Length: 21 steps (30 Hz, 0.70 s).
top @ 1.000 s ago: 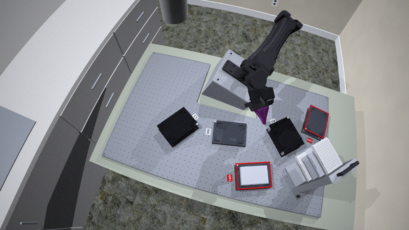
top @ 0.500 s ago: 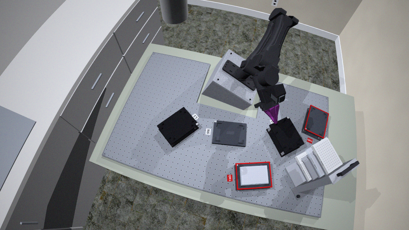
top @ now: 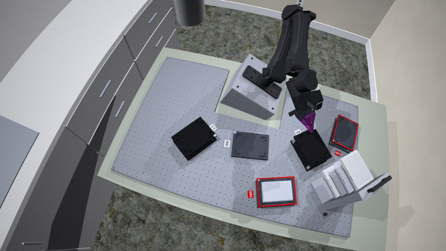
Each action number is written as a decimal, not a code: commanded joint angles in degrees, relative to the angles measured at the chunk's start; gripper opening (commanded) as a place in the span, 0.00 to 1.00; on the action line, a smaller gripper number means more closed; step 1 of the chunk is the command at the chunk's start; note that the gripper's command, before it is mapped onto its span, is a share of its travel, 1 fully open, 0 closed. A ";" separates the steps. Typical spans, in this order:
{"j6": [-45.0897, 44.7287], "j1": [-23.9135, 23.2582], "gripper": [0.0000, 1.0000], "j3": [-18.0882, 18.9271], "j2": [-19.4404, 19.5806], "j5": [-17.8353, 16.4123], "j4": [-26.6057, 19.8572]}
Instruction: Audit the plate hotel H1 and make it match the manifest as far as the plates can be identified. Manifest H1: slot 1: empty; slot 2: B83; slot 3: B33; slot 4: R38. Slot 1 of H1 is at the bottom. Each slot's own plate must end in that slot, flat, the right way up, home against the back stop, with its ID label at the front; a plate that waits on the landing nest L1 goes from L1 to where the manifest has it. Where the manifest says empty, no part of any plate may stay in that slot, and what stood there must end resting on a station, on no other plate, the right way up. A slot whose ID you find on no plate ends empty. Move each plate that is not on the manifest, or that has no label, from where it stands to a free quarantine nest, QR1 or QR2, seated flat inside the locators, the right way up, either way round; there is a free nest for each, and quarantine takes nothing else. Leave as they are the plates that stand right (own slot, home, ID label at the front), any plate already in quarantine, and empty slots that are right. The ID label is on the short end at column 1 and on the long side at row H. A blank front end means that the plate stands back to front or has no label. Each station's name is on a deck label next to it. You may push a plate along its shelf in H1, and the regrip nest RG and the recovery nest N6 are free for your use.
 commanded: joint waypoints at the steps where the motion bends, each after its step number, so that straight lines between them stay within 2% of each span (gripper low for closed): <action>1: 2.72 3.48 0.00 1.73 -2.93 5.94 -1.40; 6: 4.78 10.02 0.00 2.15 -4.76 12.13 -2.70; 8: 4.78 10.02 0.00 2.15 -4.76 12.13 -2.70; 18: 8.77 24.34 0.00 3.64 -6.21 25.86 -4.56; 21: 9.67 28.81 0.00 4.26 -4.43 30.17 -4.74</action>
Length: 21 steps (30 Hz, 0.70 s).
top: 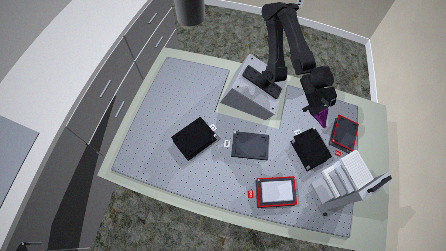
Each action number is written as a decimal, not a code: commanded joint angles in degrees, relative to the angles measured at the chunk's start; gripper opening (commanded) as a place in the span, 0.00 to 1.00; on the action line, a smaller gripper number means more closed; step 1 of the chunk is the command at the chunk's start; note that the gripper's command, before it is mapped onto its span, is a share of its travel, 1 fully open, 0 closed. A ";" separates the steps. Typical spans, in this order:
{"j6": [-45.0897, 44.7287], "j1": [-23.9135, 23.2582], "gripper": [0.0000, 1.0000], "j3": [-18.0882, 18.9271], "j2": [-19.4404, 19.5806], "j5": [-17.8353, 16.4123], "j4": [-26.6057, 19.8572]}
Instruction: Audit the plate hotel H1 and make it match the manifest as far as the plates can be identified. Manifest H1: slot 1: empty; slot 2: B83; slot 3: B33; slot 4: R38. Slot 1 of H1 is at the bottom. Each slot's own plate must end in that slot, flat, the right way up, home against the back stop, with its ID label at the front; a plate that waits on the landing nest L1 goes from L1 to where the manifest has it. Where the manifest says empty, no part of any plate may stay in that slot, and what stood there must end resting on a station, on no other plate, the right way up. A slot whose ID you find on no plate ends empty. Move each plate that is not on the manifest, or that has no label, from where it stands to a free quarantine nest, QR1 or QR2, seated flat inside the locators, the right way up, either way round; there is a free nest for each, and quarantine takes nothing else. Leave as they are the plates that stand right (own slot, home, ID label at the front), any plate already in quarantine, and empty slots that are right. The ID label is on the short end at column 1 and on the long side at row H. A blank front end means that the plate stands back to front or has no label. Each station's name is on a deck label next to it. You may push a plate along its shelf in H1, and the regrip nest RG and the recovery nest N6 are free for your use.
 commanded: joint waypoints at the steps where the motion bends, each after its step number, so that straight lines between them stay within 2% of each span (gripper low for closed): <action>1: 2.22 4.21 0.00 2.75 0.62 7.76 -0.32; 2: 2.58 5.66 0.00 2.97 0.77 9.16 -0.28; 4: 2.58 5.66 0.00 2.97 0.77 9.16 -0.28; 5: 3.02 7.57 0.00 3.27 1.04 11.31 -0.18; 8: 3.75 10.52 0.00 3.75 1.54 14.23 0.01; 21: 3.87 10.46 0.00 3.90 1.33 15.21 0.09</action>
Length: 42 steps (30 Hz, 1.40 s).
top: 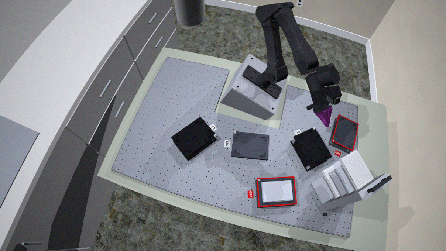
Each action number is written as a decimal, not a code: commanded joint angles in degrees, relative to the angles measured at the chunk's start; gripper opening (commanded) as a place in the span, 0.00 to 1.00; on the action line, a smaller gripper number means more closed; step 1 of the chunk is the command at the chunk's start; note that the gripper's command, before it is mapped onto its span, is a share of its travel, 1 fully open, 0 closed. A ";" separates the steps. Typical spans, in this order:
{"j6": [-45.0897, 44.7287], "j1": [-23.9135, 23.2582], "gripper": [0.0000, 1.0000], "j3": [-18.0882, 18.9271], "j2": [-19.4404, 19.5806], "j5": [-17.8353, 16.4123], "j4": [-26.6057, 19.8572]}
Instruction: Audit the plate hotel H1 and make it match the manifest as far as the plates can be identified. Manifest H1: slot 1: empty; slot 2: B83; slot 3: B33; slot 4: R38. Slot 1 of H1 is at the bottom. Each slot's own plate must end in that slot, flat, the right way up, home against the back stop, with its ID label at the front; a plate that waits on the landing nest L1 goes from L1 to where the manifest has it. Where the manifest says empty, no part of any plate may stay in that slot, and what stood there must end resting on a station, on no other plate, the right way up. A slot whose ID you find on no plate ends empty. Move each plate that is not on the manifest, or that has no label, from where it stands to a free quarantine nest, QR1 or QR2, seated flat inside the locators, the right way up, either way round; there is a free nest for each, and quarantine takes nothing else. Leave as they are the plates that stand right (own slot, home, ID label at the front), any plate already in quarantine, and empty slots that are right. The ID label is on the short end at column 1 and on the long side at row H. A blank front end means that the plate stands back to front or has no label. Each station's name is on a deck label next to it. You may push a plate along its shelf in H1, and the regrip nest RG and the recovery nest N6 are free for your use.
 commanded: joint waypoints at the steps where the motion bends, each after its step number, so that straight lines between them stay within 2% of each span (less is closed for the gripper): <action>1: 0.57 -0.01 0.00 2.29 0.36 1.06 0.34; 27: 0.56 0.03 0.00 2.29 0.37 1.07 0.34; 28: 0.35 -0.76 1.00 2.91 -1.06 0.78 -1.24; 32: -0.48 -1.75 1.00 5.46 -2.07 -0.63 -4.40; 34: -0.48 -1.75 1.00 5.46 -2.07 -0.63 -4.40; 42: -1.10 -4.22 1.00 11.11 -2.64 -2.96 -10.56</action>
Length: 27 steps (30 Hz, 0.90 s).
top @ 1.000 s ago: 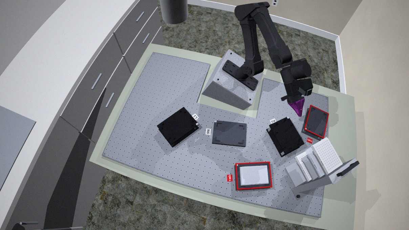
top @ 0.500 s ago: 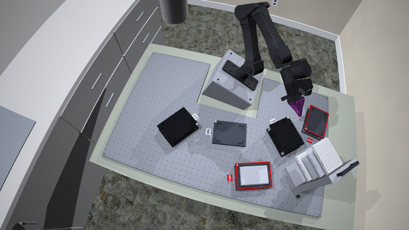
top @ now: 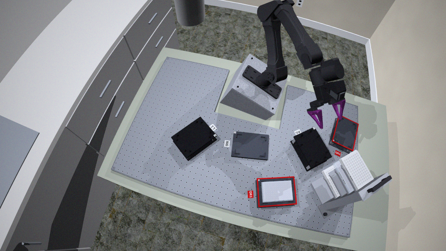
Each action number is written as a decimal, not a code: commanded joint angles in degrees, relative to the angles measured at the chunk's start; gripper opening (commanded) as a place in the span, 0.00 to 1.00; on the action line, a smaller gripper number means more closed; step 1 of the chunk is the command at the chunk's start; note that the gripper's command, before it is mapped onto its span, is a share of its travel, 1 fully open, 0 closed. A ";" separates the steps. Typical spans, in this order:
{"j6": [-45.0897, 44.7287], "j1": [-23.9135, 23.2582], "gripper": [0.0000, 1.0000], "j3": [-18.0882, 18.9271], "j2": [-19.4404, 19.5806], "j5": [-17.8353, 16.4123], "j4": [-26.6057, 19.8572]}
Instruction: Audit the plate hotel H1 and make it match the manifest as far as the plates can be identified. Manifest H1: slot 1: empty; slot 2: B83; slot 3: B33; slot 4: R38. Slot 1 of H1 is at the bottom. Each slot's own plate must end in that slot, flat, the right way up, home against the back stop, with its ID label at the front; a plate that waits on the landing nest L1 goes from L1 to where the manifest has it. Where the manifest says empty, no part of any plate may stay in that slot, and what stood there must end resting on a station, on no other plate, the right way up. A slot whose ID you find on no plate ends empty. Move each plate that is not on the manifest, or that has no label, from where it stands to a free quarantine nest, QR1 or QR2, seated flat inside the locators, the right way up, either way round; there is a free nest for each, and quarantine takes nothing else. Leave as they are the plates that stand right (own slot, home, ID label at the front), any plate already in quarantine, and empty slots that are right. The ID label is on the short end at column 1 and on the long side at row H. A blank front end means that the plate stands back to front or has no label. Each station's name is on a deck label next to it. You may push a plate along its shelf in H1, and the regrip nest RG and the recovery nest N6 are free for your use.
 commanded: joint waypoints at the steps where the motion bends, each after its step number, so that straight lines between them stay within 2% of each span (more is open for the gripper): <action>1: -0.88 -1.43 1.00 4.35 -2.06 -1.45 -3.43; 6: -1.29 -3.19 1.00 8.03 -1.95 -3.13 -7.01; 27: -1.39 -3.57 1.00 8.34 -1.92 -3.52 -6.64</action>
